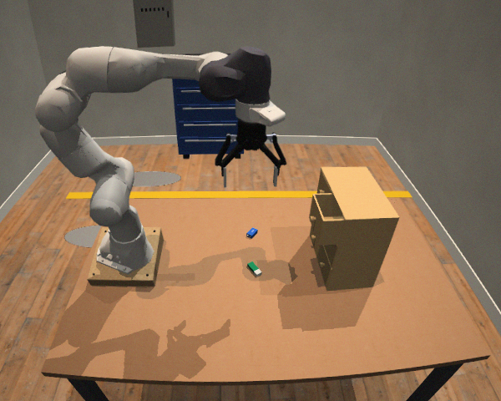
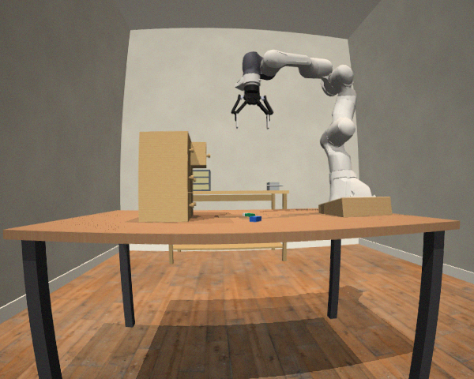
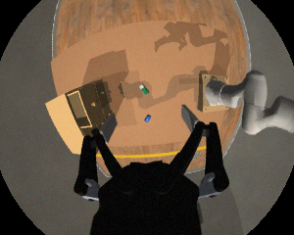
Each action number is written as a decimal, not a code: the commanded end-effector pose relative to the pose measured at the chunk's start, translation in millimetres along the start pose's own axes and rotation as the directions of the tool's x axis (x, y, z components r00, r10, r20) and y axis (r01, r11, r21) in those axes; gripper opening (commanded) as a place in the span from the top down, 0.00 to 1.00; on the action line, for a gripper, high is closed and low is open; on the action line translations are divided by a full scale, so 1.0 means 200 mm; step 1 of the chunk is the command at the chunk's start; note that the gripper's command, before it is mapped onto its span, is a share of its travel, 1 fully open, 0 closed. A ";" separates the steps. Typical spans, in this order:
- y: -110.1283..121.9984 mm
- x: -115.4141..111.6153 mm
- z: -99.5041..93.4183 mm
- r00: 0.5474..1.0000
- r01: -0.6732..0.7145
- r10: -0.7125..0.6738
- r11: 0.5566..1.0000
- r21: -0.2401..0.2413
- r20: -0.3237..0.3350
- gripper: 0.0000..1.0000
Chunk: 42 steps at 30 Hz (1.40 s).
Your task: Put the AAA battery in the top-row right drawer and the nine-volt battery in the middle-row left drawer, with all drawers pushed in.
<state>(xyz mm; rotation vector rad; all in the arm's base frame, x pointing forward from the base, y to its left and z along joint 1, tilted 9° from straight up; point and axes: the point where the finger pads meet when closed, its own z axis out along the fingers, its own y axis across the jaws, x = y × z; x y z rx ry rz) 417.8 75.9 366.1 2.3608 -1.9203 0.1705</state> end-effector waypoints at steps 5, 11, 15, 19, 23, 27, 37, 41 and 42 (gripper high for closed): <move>0.03 0.00 0.00 0.925 -0.379 0.379 0.925 0.001 0.008 0.00; 0.05 0.00 0.00 0.864 -0.504 0.504 0.864 0.001 0.007 0.00; 0.07 0.01 0.00 0.790 -0.613 0.613 0.790 0.001 0.006 0.00; 0.08 0.01 0.01 0.712 -0.702 0.702 0.712 0.002 0.004 0.00; 0.08 0.01 0.01 0.708 -0.706 0.706 0.708 0.001 0.004 0.00; 0.10 0.02 0.01 0.622 -0.783 0.783 0.622 0.002 0.003 0.00; 0.13 0.03 0.02 0.451 -0.892 0.893 0.451 0.005 0.001 0.00; 0.14 0.03 0.02 0.371 -0.929 0.929 0.371 0.007 0.001 0.00; 0.14 0.03 0.02 0.371 -0.929 0.929 0.371 0.007 0.001 0.00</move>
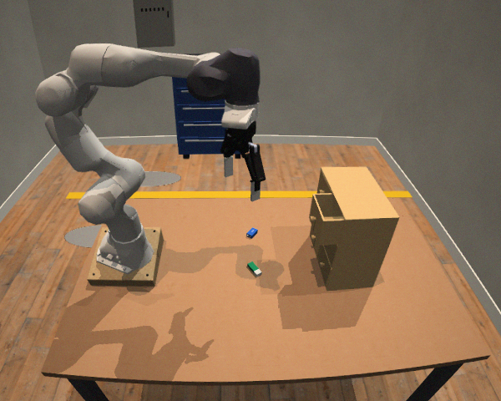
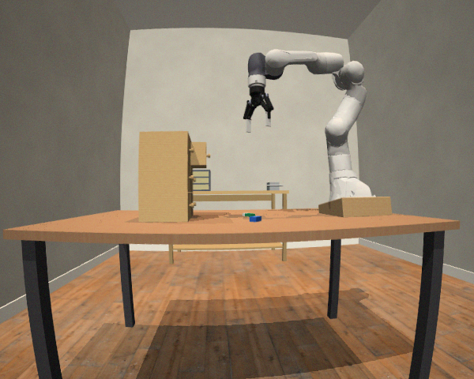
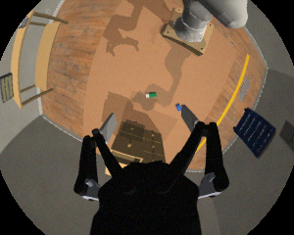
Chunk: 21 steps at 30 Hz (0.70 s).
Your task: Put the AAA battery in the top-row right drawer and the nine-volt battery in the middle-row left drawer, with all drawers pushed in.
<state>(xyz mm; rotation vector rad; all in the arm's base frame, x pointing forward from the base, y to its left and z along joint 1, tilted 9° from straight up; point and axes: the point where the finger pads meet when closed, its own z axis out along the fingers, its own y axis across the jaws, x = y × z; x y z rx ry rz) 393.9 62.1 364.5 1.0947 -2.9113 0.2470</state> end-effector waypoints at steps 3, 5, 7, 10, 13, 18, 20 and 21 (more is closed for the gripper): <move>0.02 0.01 0.01 0.978 -0.211 0.211 0.978 -0.006 0.000 0.00; 0.02 0.01 0.01 0.978 -0.211 0.211 0.978 -0.006 0.000 0.00; 0.02 0.02 0.01 0.961 -0.277 0.277 0.961 -0.005 -0.002 0.00; 0.02 0.03 0.01 0.943 -0.333 0.333 0.943 -0.003 -0.002 0.00; 0.02 0.03 0.01 0.943 -0.333 0.333 0.943 -0.003 -0.002 0.00; 0.02 0.04 0.01 0.910 -0.415 0.415 0.910 0.000 -0.003 0.00; 0.02 0.05 0.02 0.897 -0.442 0.442 0.897 0.001 -0.004 0.00; 0.02 0.05 0.02 0.897 -0.442 0.442 0.897 0.001 -0.004 0.00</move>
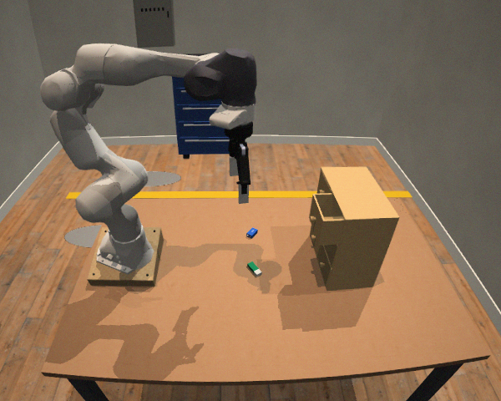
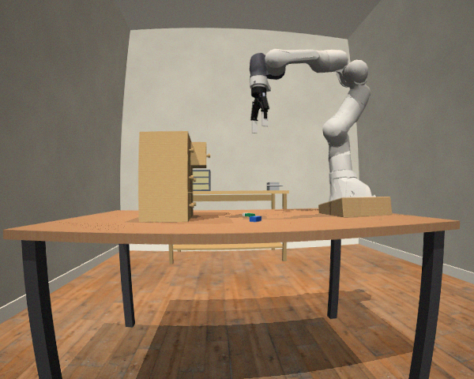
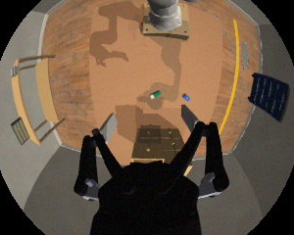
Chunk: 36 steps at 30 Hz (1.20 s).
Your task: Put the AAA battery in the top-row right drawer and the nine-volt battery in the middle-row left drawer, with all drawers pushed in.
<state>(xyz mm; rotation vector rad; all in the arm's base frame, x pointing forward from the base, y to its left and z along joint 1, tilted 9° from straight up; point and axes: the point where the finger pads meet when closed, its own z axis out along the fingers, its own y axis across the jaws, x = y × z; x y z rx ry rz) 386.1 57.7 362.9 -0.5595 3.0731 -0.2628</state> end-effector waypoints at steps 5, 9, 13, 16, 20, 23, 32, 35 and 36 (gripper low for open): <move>0.01 0.01 0.01 0.991 -0.133 0.133 0.991 -0.006 -0.003 0.00; 0.01 0.01 0.01 0.990 -0.143 0.143 0.990 -0.006 -0.004 0.00; 0.04 -0.01 0.02 0.992 -0.129 0.130 0.991 -0.020 0.008 0.00; 0.10 -0.06 0.04 0.995 -0.091 0.094 0.994 -0.058 0.041 0.00; 0.27 -0.21 0.08 0.989 0.010 0.012 0.989 -0.146 0.144 0.00; 0.33 -0.26 0.09 0.983 0.044 -0.011 0.984 -0.172 0.185 0.00; 0.55 -0.50 0.10 0.911 0.192 -0.075 0.947 -0.256 0.406 0.00; 0.60 -0.56 0.10 0.880 0.224 -0.077 0.938 -0.265 0.469 0.00; 0.60 -0.56 0.10 0.880 0.224 -0.077 0.938 -0.265 0.469 0.00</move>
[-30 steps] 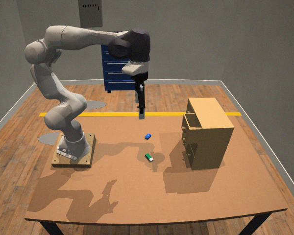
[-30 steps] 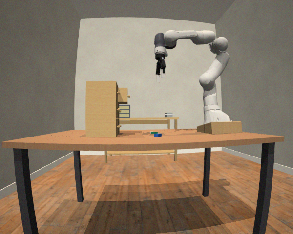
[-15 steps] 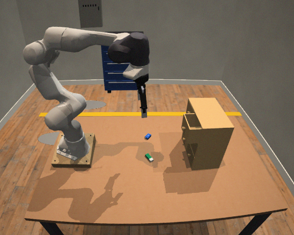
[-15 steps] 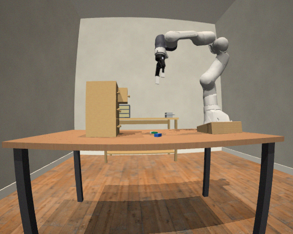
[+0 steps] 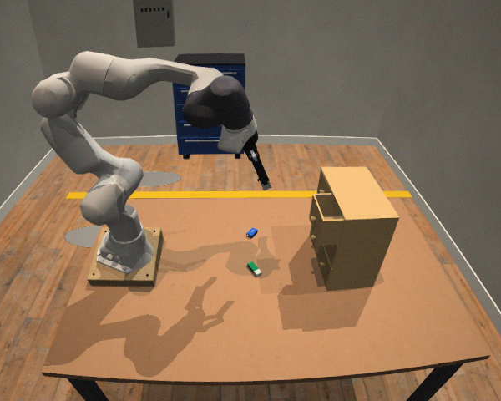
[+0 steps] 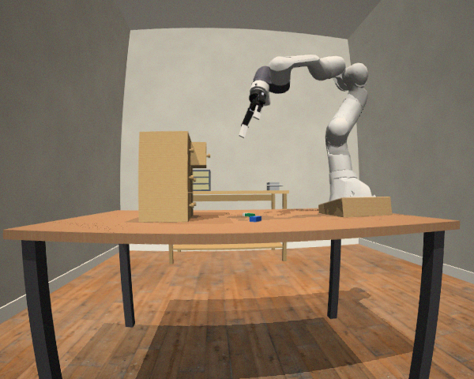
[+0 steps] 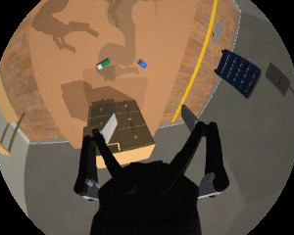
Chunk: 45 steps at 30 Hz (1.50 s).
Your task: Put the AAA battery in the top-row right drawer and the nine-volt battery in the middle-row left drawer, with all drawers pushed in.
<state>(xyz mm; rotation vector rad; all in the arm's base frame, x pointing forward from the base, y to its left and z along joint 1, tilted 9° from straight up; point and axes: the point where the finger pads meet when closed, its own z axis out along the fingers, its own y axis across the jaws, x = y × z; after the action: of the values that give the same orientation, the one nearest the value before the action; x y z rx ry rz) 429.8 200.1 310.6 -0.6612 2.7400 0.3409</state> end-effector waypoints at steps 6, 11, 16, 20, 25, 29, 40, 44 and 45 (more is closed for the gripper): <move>0.01 -0.22 0.03 0.968 0.133 -0.129 0.991 -0.002 0.217 0.00; 0.00 -0.26 0.04 0.949 0.145 -0.139 0.989 0.003 0.283 0.00; -0.02 -0.29 0.05 0.928 0.150 -0.146 0.989 0.016 0.343 0.00; -0.05 -0.32 0.06 0.907 0.148 -0.149 0.988 0.034 0.395 0.00; -0.08 -0.33 0.06 0.887 0.141 -0.151 0.989 0.055 0.437 0.00; -0.12 -0.33 0.06 0.870 0.131 -0.151 0.989 0.076 0.470 0.00; -0.19 -0.32 0.06 0.844 0.107 -0.151 0.988 0.114 0.515 0.00; -0.22 -0.31 0.06 0.834 0.095 -0.150 0.987 0.130 0.530 0.00; -0.22 -0.31 0.06 0.834 0.095 -0.150 0.987 0.130 0.530 0.00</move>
<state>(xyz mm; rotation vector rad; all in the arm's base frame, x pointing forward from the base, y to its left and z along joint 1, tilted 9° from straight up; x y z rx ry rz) 502.5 202.7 313.7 -0.5188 2.1917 0.3988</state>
